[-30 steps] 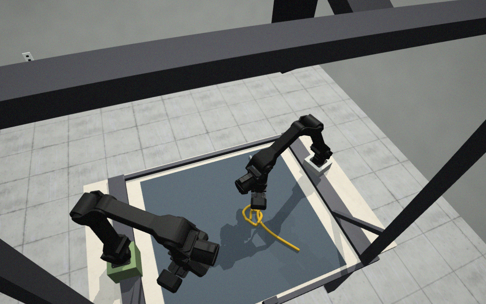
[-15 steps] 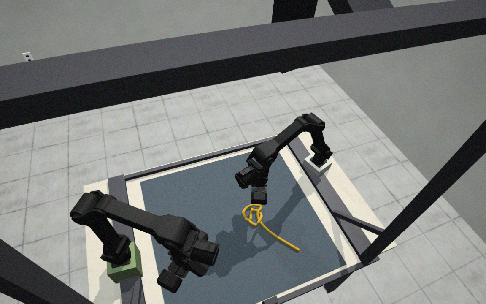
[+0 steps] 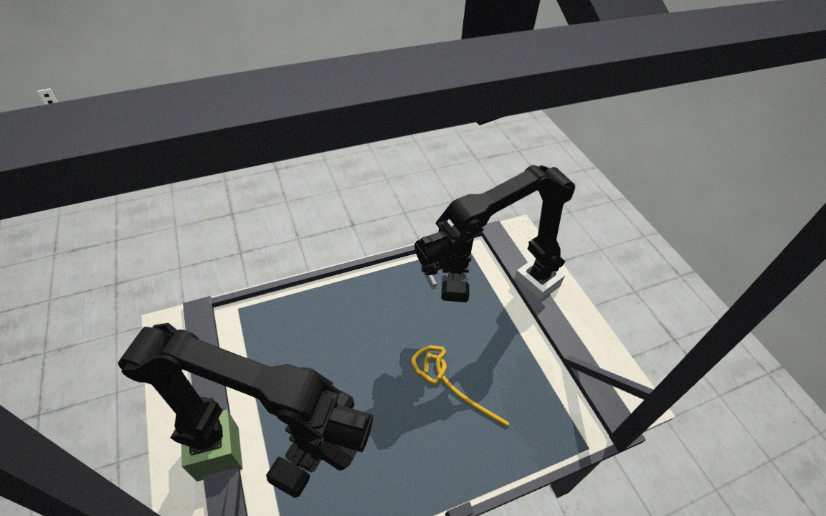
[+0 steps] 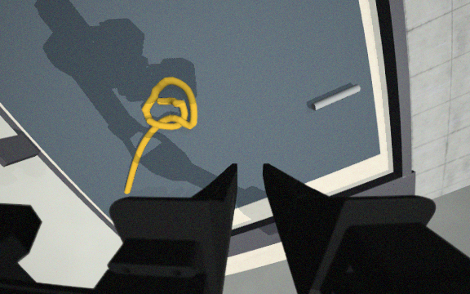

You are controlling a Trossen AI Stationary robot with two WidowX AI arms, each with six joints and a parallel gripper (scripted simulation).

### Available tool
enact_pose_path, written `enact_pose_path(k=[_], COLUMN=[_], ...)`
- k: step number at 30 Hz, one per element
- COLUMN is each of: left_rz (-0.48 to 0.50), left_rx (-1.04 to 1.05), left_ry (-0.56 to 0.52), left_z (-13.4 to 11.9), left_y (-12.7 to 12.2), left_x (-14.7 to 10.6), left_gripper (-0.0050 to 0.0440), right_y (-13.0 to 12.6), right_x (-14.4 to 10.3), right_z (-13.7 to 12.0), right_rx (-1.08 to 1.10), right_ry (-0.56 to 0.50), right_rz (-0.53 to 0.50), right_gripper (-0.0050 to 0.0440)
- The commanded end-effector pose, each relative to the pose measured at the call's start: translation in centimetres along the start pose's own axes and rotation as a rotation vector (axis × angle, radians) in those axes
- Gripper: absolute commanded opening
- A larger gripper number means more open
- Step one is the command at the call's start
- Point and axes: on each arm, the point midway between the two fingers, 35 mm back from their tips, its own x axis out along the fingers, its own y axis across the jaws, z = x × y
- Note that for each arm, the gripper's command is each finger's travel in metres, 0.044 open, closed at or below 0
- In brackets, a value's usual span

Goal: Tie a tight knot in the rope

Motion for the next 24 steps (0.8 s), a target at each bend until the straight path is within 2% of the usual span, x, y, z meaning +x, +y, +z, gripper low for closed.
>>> enact_pose_path(k=[1,5,17,20,24], left_rz=[0.007,0.007,0.007,0.007,0.007], left_rx=[-0.003,-0.003,-0.003,-0.003,-0.003], left_ry=[-0.016,-0.016,-0.016,-0.016,-0.016], left_z=[0.0,0.0,0.0,0.0,0.0], left_y=[0.1,0.1,0.1,0.1,0.1], left_x=[-0.5,-0.5,-0.5,-0.5,-0.5], left_gripper=[0.0100,0.0100,0.0100,0.0100,0.0100], right_y=[-2.3,-3.9,-3.7,-2.4,1.2], right_x=[-1.3,-1.7,-1.7,-1.4,-0.6], right_z=[-1.5,-2.6,-2.7,-3.0,-4.2], right_rx=[-0.010,-0.010,-0.004,0.027,0.117], right_ry=[-0.015,-0.014,-0.014,-0.014,-0.012], right_rz=[0.009,0.008,0.008,0.009,0.012], right_gripper=[0.0100,0.0100,0.0100,0.0100,0.0100])
